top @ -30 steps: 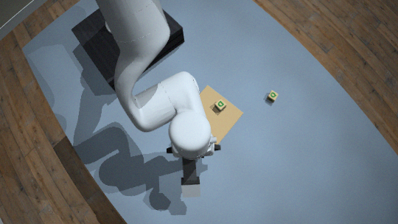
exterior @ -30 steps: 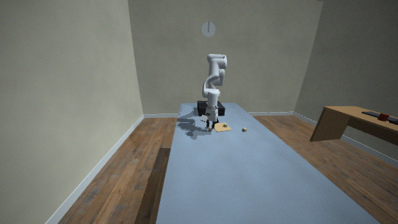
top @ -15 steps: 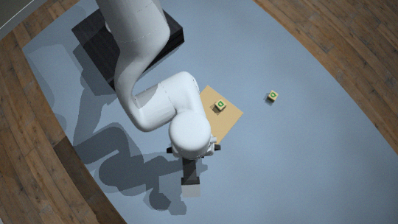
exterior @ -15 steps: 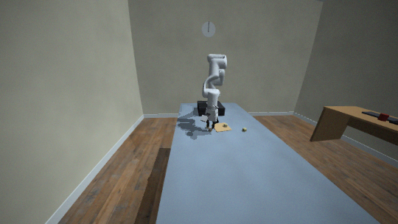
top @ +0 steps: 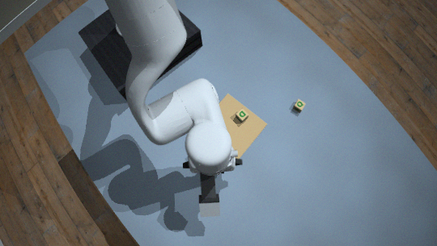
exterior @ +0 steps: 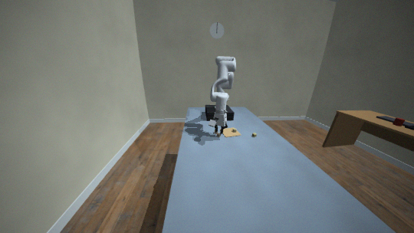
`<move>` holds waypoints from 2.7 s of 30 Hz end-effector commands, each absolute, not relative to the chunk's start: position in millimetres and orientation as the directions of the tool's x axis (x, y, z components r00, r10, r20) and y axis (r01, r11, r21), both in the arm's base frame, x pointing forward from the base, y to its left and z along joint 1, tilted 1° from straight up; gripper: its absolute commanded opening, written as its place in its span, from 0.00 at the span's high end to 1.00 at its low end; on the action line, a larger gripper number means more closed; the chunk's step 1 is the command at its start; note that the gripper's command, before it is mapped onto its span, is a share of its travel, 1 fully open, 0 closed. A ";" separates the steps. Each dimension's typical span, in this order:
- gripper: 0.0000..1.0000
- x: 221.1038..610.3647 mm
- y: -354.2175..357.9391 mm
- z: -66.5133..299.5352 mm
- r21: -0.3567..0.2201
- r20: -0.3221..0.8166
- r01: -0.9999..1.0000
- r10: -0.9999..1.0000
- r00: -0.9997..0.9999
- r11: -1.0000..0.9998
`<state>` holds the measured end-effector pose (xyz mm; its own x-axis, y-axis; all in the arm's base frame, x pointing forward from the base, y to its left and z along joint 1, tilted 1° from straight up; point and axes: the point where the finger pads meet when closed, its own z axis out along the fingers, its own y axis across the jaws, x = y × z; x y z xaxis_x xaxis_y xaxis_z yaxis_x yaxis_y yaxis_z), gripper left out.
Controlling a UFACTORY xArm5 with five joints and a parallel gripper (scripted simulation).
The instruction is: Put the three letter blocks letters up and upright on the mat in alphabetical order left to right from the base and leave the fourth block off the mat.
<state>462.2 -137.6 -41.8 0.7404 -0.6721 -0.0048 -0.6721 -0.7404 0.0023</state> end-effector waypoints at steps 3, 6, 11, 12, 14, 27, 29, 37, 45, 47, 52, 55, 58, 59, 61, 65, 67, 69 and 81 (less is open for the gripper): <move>0.58 463.7 -138.1 -40.5 0.001 -0.001 -0.672 -0.672 0.740 -0.740; 0.58 463.7 -138.1 -40.5 0.001 -0.001 -0.672 -0.672 0.740 -0.740; 0.58 463.7 -138.1 -40.5 0.001 -0.001 -0.672 -0.672 0.740 -0.740; 0.58 463.7 -138.1 -40.5 0.001 -0.001 -0.672 -0.672 0.740 -0.740; 0.58 463.7 -138.1 -40.5 0.001 -0.001 -0.672 -0.672 0.740 -0.740; 0.58 463.7 -138.1 -41.1 0.001 -0.001 -0.672 -0.672 0.740 -0.740; 0.58 463.7 -138.1 -41.1 0.001 -0.001 -0.672 -0.672 0.740 -0.740; 0.58 463.5 -137.9 -50.1 0.001 -0.001 -0.672 -0.672 0.740 -0.740; 0.58 463.5 -137.8 -62.4 0.001 -0.001 -0.672 -0.672 0.740 -0.740; 0.58 463.5 -137.8 -63.9 0.001 -0.001 -0.672 -0.672 0.740 -0.740; 0.58 463.5 -137.7 -68.9 0.001 -0.001 -0.672 -0.672 0.740 -0.740; 0.58 463.5 -137.7 -69.9 0.001 -0.001 -0.672 -0.672 0.740 -0.740; 0.58 463.5 -137.7 -69.9 0.001 -0.001 -0.672 -0.672 0.740 -0.740; 0.58 463.5 -137.7 -69.9 0.001 -0.001 -0.672 -0.672 0.740 -0.740; 0.58 463.5 -137.7 -69.9 0.001 -0.001 -0.672 -0.672 0.740 -0.740; 0.58 463.5 -137.7 -69.9 0.001 -0.001 -0.672 -0.672 0.740 -0.740; 0.58 463.5 -137.7 -69.9 0.001 -0.001 -0.672 -0.672 0.740 -0.740; 0.58 463.5 -137.7 -69.9 0.001 -0.001 -0.672 -0.672 0.740 -0.740; 0.58 463.5 -137.7 -69.9 0.001 -0.001 -0.672 -0.672 0.740 -0.740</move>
